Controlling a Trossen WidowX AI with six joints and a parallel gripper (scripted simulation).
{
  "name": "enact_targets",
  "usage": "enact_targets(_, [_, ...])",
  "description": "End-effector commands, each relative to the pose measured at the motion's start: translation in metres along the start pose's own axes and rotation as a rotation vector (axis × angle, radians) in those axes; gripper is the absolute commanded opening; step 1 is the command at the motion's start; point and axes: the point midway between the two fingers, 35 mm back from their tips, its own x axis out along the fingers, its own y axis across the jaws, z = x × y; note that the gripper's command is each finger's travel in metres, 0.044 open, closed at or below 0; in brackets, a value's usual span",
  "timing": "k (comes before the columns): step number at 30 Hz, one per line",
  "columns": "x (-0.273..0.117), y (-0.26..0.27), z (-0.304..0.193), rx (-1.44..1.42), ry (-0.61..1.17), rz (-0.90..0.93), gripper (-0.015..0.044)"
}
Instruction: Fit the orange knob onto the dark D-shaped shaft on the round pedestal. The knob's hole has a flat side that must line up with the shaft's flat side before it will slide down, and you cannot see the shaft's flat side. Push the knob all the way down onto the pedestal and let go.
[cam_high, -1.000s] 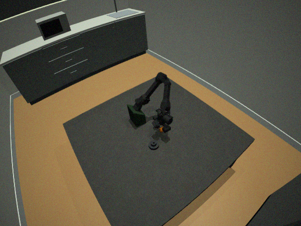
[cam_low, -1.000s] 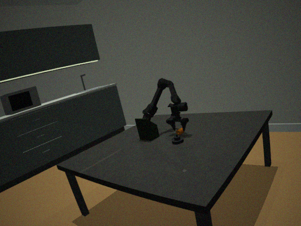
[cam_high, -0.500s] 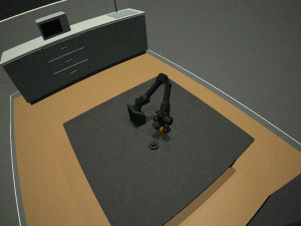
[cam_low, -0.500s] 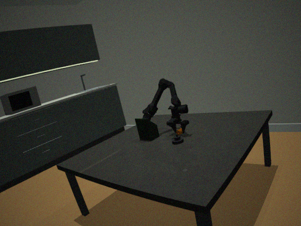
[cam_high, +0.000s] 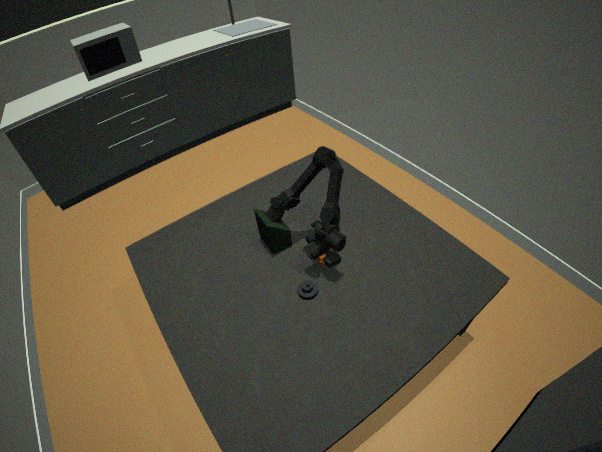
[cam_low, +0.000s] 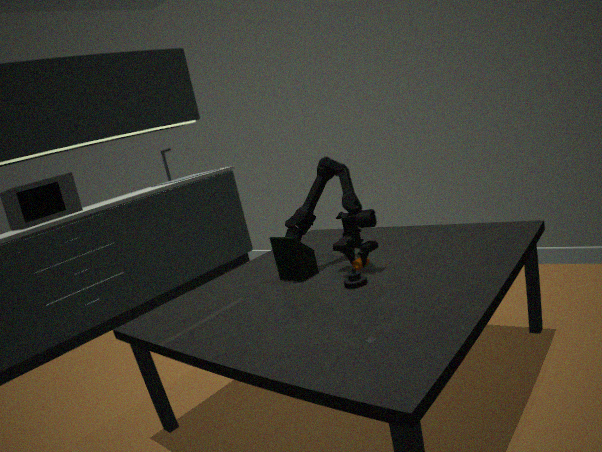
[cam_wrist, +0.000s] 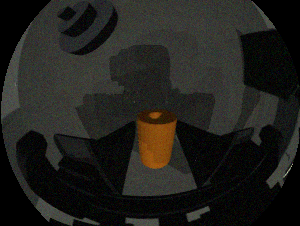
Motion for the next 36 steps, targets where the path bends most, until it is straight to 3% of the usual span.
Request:
enact_targets(1, [0.0,0.0,0.001,0.004,-0.004,0.001,0.022])
enact_targets(7, [0.0,0.0,0.001,0.004,-0.004,0.001,0.018])
enact_targets(13, [-0.001,0.0,0.0,0.002,-0.019,0.0,0.0179])
enact_targets(36, [-0.013,0.0,-0.021,0.0,-0.378,0.0,0.0179])
